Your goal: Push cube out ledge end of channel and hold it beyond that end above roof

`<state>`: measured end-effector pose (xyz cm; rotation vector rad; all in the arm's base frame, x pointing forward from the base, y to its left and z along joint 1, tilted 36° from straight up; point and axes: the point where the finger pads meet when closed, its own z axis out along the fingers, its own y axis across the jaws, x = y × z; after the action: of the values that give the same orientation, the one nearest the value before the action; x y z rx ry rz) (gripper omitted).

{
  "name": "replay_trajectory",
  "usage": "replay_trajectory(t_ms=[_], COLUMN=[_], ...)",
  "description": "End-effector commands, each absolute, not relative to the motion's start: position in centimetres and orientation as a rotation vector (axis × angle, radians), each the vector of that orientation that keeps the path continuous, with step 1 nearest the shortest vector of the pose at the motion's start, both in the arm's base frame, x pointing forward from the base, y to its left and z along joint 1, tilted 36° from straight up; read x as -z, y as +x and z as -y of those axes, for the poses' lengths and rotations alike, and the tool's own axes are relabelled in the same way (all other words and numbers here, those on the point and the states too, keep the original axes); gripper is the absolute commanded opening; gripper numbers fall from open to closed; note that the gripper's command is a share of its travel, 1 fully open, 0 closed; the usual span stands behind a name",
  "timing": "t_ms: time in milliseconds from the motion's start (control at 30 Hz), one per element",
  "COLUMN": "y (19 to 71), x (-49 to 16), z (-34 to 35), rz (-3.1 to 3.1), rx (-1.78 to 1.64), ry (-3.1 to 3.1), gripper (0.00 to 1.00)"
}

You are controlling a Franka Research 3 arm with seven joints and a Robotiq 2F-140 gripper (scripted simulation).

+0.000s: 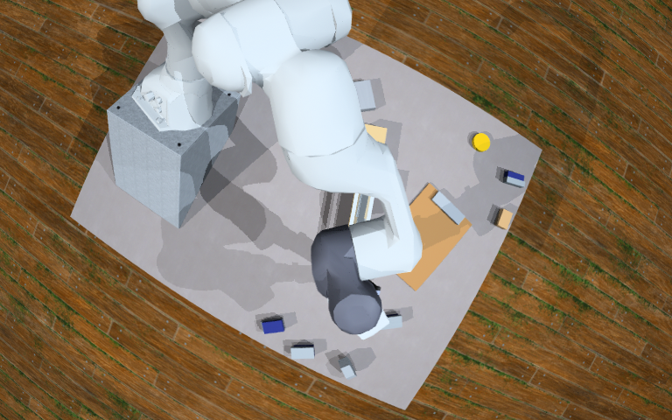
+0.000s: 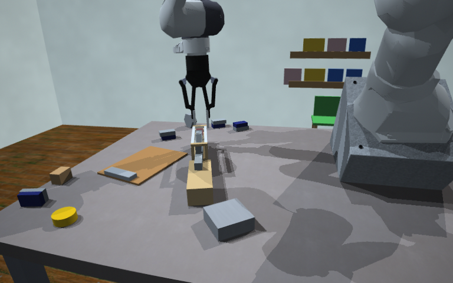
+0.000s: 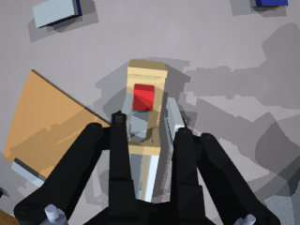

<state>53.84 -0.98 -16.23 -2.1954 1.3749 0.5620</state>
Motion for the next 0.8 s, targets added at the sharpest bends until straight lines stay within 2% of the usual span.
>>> replay_trajectory(t_ms=[0, 767], y=[54.6, 54.4], x=[16.2, 18.1], z=[1.3, -0.1], rz=[-1.371, -1.372], rx=[-0.533, -0.533], ry=[-2.202, -2.202], gripper=[0.25, 0.25])
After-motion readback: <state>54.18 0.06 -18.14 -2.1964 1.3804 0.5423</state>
